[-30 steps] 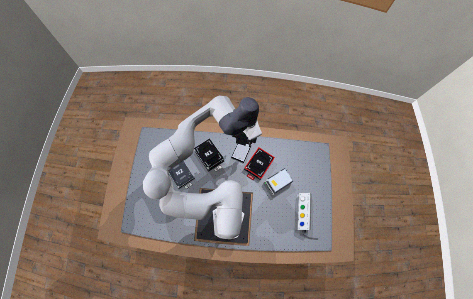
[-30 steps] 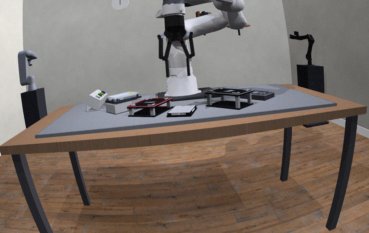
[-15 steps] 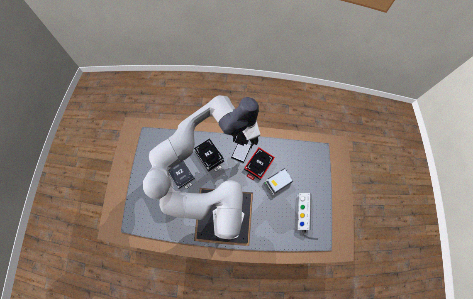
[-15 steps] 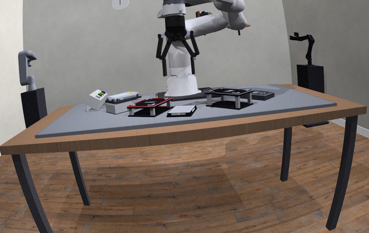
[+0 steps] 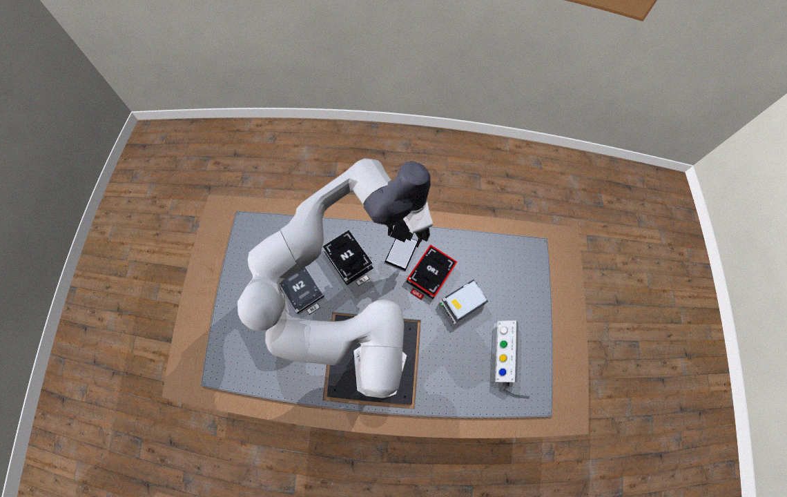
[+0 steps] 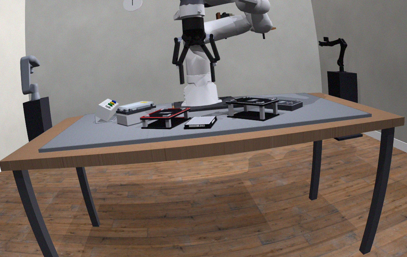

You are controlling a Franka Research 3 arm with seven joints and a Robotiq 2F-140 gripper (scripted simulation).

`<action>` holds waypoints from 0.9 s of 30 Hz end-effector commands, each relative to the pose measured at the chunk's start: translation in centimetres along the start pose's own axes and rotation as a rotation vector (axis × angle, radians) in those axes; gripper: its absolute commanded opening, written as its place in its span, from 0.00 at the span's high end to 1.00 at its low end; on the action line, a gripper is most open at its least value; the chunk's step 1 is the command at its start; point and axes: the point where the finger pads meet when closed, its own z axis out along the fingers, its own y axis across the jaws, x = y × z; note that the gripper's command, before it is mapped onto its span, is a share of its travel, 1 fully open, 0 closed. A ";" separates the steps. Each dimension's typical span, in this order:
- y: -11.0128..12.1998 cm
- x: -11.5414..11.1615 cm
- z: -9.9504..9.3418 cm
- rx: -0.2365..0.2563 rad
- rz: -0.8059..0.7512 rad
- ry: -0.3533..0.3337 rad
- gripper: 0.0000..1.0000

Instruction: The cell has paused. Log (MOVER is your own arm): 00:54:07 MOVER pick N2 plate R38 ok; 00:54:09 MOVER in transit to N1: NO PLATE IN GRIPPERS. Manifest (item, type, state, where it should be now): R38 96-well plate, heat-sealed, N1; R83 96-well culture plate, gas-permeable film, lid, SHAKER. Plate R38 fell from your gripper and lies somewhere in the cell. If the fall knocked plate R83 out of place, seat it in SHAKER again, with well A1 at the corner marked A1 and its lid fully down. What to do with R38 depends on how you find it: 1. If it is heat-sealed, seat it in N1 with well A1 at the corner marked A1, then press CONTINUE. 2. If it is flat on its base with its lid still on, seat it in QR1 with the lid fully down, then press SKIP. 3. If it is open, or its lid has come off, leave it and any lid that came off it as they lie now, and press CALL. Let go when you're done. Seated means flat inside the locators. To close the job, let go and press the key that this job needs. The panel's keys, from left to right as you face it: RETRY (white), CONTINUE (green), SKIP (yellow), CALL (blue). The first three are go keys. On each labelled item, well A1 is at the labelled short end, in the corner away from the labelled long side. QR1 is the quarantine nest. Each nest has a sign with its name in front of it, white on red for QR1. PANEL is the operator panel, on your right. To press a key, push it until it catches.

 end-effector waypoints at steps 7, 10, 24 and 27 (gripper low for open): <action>0.0 0.0 0.4 0.000 0.008 0.001 0.30; 0.0 0.0 0.9 0.000 0.008 0.001 0.30; 0.0 0.0 4.1 0.000 0.008 0.001 0.30; 0.0 0.0 5.1 0.000 0.008 0.001 0.30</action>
